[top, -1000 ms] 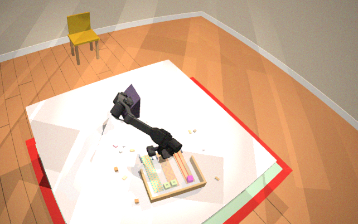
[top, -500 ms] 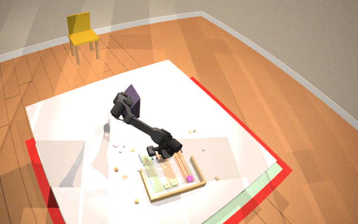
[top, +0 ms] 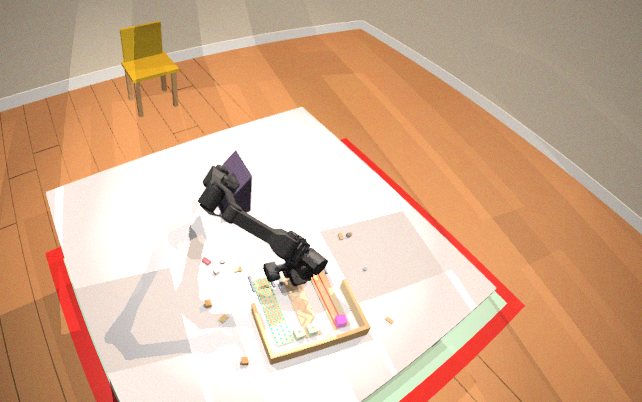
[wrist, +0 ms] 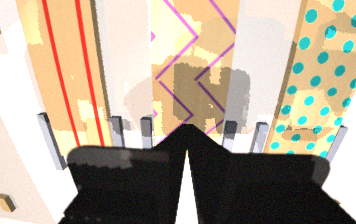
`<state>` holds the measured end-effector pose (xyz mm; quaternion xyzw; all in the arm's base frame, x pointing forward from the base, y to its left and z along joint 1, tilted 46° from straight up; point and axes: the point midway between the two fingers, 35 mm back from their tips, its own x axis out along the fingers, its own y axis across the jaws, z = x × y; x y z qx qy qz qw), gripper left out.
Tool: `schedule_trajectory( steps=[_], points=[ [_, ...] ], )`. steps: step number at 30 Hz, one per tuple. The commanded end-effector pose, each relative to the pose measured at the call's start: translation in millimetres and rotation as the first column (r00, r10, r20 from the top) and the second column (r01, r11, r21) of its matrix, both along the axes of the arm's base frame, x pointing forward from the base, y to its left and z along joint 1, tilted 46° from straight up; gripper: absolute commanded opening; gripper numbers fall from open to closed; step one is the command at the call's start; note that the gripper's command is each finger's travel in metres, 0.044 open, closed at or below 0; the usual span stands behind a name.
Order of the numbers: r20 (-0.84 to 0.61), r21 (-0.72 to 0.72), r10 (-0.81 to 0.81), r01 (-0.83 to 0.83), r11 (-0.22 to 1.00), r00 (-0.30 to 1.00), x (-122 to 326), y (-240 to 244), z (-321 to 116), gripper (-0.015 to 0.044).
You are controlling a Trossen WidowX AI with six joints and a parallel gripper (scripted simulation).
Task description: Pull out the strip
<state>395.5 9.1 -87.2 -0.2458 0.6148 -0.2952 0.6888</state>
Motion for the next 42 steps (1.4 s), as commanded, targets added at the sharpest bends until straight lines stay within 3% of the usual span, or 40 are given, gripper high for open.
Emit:
schedule_trajectory(
  steps=[1, 14, 42],
  points=[
    [-0.005, -0.004, -0.004, 0.004, 1.000, 1.000, 1, -4, -2, 0.0000],
    [-0.005, -0.004, -0.004, 0.004, 1.000, 1.000, 2, -3, -4, 0.0000],
    [-0.007, -0.004, -0.004, 0.004, 1.000, 1.000, -40, -2, -12, 0.0000]
  ],
)
